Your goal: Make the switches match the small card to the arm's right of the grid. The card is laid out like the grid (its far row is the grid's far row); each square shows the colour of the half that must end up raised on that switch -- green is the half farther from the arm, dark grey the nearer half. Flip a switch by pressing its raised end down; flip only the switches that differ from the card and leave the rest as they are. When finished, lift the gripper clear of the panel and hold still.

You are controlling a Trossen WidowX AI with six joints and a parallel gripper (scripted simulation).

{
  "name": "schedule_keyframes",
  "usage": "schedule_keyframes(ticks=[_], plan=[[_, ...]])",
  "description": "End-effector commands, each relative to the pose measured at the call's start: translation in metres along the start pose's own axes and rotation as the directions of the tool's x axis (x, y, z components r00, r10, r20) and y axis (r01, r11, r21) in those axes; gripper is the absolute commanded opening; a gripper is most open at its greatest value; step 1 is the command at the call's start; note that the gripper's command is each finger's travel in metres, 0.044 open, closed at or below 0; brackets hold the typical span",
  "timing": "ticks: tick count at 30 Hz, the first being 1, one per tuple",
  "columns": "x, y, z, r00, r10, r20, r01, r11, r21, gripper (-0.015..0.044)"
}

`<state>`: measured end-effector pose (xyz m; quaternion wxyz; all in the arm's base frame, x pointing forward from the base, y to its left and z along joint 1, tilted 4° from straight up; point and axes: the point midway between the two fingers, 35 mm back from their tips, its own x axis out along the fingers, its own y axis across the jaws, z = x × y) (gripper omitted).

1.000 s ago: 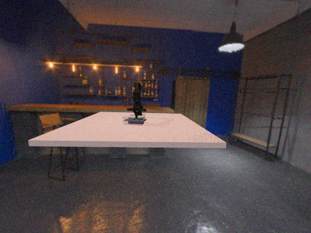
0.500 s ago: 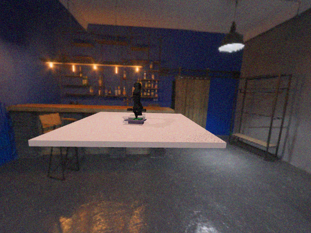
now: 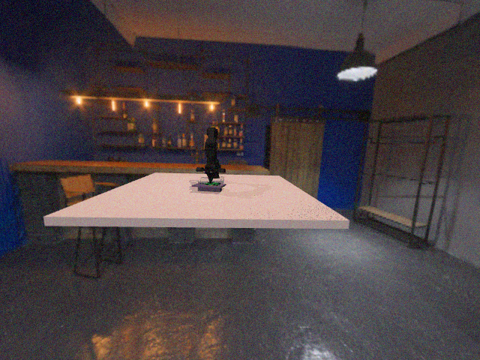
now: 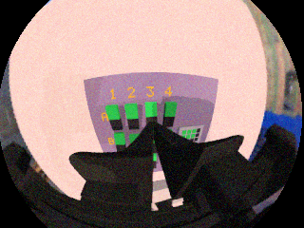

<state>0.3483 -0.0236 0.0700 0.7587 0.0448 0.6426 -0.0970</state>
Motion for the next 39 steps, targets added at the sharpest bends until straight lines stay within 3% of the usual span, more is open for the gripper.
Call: schedule_keyframes(ticks=[1,30,36,39], plan=[[0.002,0.000,0.000,1.000,0.000,-0.003,0.000,1.000,-0.004,0.0000],[0.006,0.000,0.000,1.000,0.000,-0.003,0.000,1.000,-0.004,0.0000],[-0.052,0.000,0.003,1.000,0.000,-0.025,-0.001,1.000,-0.004,0.0000],[-0.061,0.000,0.003,1.000,0.000,-0.029,-0.001,1.000,-0.004,0.0000]])
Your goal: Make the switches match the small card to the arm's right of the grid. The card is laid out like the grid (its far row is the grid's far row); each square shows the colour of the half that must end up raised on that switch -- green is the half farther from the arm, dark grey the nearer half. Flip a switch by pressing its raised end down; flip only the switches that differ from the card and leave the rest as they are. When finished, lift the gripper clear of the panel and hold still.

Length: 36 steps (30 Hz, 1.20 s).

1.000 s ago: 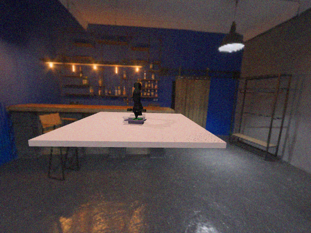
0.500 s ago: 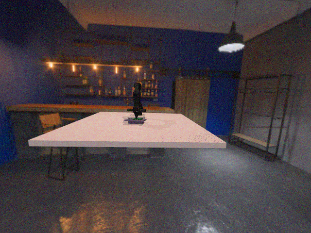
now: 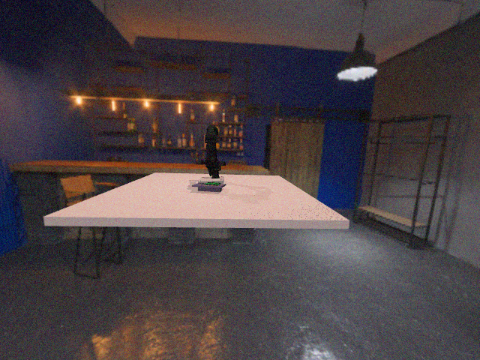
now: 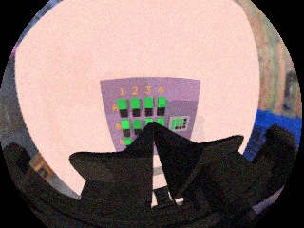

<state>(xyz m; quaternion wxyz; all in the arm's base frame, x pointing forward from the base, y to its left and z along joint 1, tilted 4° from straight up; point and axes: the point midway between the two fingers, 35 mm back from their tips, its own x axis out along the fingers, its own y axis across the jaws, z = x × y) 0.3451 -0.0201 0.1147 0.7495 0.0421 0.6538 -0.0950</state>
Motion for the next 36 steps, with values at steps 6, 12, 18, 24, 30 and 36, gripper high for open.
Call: schedule_keyframes(ticks=[6,12,18,24,30,36], plan=[[-0.016,-0.021,0.015,1.000,0.002,0.001,-0.002,1.000,0.004,0.0000],[0.014,-0.023,0.018,1.000,0.002,-0.022,-0.002,1.000,0.004,0.0000],[0.019,-0.023,0.018,1.000,0.002,-0.025,-0.002,1.000,0.004,0.0000],[0.029,-0.023,0.017,1.000,0.002,-0.025,-0.002,1.000,0.004,0.0000],[0.032,-0.023,0.018,1.000,0.002,-0.025,-0.002,1.000,0.004,0.0000],[0.042,-0.023,0.018,1.000,0.002,-0.025,-0.002,1.000,0.004,0.0000]])
